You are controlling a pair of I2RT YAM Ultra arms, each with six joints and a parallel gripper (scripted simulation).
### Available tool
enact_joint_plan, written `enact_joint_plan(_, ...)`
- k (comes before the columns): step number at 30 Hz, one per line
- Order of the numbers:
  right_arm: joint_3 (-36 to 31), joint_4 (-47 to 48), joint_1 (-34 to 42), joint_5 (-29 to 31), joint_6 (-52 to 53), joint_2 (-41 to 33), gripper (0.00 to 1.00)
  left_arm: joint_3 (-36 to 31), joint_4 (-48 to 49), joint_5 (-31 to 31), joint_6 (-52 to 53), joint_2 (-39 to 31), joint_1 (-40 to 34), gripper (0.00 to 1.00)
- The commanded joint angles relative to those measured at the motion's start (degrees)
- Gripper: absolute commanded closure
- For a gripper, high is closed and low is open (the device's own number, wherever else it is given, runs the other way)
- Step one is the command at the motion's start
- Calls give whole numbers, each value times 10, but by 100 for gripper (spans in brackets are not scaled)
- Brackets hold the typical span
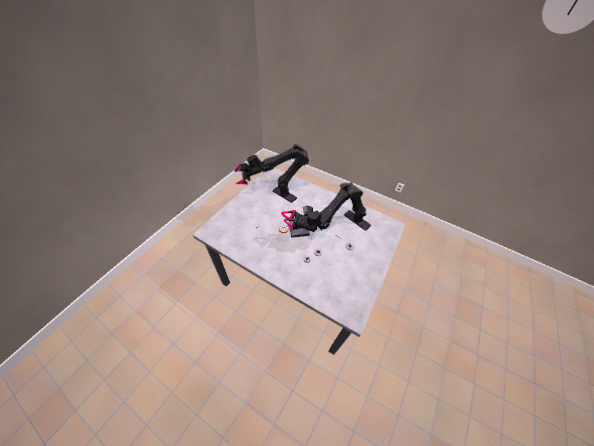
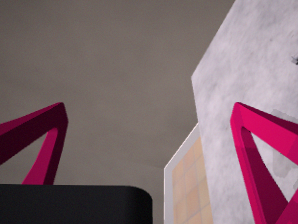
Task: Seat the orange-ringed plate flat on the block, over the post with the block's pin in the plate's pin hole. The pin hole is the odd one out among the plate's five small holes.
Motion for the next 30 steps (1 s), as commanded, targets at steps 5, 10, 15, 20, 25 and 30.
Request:
enact_joint_plan(5, 12, 12, 0, -1, 3, -6, 0, 5, -6, 0, -3, -7, 0, 0)
enact_joint_plan(10, 12, 12, 0, -1, 3, -6, 0, 5, -6, 0, -3, -7, 0, 0)
enact_joint_plan(15, 12, 12, 0, -1, 3, -6, 0, 5, -6, 0, -3, -7, 0, 0)
enact_joint_plan(20, 12, 11, 0, -1, 2, -7, 20, 5, -6, 0, -4, -7, 0, 0)
enact_joint_plan(25, 12, 11, 0, -1, 2, -7, 20, 5, -6, 0, -4, -7, 0, 0)
enact_joint_plan(30, 12, 11, 0, -1, 2, -7, 20, 5, -6, 0, -4, -7, 0, 0)
